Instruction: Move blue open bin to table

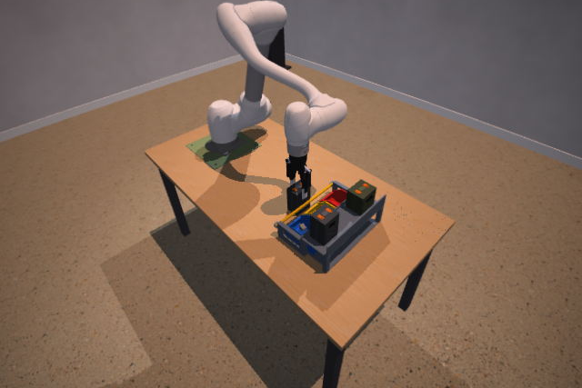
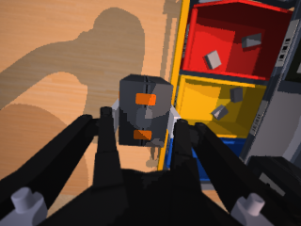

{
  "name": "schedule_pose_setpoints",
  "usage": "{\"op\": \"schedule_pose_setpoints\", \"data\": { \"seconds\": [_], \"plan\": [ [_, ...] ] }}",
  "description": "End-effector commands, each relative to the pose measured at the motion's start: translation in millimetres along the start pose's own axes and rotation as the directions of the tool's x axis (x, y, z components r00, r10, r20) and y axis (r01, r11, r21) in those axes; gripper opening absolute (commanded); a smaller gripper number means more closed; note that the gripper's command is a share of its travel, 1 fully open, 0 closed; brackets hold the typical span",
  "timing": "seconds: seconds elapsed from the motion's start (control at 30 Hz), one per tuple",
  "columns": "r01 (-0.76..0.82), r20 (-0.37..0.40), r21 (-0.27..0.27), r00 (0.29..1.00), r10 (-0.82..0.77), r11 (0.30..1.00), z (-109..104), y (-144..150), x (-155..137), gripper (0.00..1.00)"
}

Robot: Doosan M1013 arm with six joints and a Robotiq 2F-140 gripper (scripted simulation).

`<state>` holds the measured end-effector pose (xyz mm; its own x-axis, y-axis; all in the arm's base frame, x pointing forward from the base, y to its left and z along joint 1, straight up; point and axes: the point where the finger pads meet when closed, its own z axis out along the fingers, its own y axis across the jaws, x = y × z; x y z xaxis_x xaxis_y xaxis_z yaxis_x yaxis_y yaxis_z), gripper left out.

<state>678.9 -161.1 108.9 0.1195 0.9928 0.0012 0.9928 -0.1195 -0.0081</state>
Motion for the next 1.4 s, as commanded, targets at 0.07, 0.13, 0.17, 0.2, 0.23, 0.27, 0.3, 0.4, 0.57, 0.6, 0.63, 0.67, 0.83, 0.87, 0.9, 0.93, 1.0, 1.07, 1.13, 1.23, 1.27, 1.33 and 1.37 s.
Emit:
{"op": "schedule_pose_setpoints", "data": {
  "seconds": [0.07,0.13,0.17,0.2,0.23,0.27,0.3,0.4,0.57,0.6,0.63,0.67,0.83,0.87,0.9,0.93,1.0,1.07,1.13,1.23,1.27,1.33,1.37],
  "plan": [
    [0.000,0.000,0.000,1.000,0.000,1.000,0,0,0,0.00],
    [0.000,0.000,0.000,1.000,0.000,1.000,0,0,0,0.00],
    [0.000,0.000,0.000,1.000,0.000,1.000,0,0,0,0.00],
    [0.000,0.000,0.000,1.000,0.000,1.000,0,0,0,0.00],
    [0.000,0.000,0.000,1.000,0.000,1.000,0,0,0,0.00],
    [0.000,0.000,0.000,1.000,0.000,1.000,0,0,0,0.00],
    [0.000,0.000,0.000,1.000,0.000,1.000,0,0,0,0.00],
    [0.000,0.000,0.000,1.000,0.000,1.000,0,0,0,0.00],
    [0.000,0.000,0.000,1.000,0.000,1.000,0,0,0,0.00],
    [0.000,0.000,0.000,1.000,0.000,1.000,0,0,0,0.00],
    [0.000,0.000,0.000,1.000,0.000,1.000,0,0,0,0.00],
    [0.000,0.000,0.000,1.000,0.000,1.000,0,0,0,0.00],
    [0.000,0.000,0.000,1.000,0.000,1.000,0,0,0,0.00],
    [0.000,0.000,0.000,1.000,0.000,1.000,0,0,0,0.00],
    [0.000,0.000,0.000,1.000,0.000,1.000,0,0,0,0.00],
    [0.000,0.000,0.000,1.000,0.000,1.000,0,0,0,0.00],
    [0.000,0.000,0.000,1.000,0.000,1.000,0,0,0,0.00],
    [0.000,0.000,0.000,1.000,0.000,1.000,-6,0,0,0.00],
    [0.000,0.000,0.000,1.000,0.000,1.000,-12,0,0,0.00],
    [0.000,0.000,0.000,1.000,0.000,1.000,-15,0,0,0.00],
    [0.000,0.000,0.000,1.000,0.000,1.000,-15,0,0,0.00],
    [0.000,0.000,0.000,1.000,0.000,1.000,-15,0,0,0.00],
    [0.000,0.000,0.000,1.000,0.000,1.000,-15,0,0,0.00]
  ]
}}
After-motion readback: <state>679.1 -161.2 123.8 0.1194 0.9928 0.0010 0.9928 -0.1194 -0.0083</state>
